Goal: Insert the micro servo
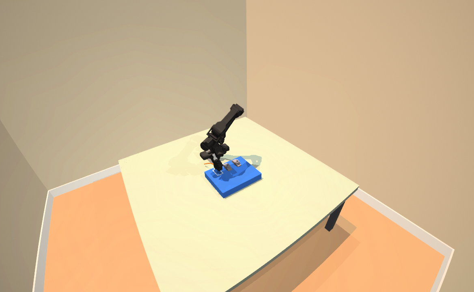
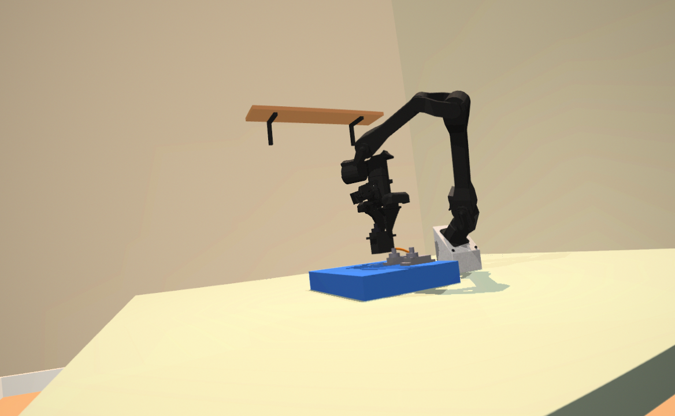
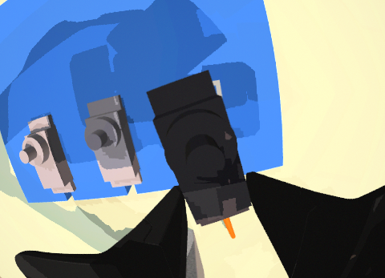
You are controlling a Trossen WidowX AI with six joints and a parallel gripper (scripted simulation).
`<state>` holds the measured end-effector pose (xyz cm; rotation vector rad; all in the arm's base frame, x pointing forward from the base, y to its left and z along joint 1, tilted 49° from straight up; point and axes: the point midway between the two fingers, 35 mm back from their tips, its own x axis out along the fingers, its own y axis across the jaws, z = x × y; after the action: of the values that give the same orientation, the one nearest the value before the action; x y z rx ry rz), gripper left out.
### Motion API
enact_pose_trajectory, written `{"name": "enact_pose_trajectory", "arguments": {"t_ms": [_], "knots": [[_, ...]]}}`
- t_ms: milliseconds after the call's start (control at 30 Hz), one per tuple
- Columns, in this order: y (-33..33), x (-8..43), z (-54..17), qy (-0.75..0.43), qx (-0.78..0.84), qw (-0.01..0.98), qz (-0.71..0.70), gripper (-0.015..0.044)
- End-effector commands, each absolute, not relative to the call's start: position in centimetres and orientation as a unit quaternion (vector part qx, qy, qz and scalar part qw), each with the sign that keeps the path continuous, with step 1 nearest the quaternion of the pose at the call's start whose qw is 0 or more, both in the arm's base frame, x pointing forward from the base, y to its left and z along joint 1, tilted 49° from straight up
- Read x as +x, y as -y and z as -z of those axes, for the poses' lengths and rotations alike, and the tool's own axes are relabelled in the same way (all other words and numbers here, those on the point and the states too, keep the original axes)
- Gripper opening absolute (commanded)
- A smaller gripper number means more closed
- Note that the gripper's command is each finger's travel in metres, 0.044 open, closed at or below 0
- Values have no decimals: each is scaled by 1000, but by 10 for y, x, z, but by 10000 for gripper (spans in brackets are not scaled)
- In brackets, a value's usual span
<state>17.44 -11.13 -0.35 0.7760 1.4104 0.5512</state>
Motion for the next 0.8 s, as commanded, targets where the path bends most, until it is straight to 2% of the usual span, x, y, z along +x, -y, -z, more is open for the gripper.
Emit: {"name": "enact_pose_trajectory", "arguments": {"t_ms": [0,767], "knots": [[113,173,3,-621,333,666,-246,0],[100,175,19,-621,333,666,-246,0]]}}
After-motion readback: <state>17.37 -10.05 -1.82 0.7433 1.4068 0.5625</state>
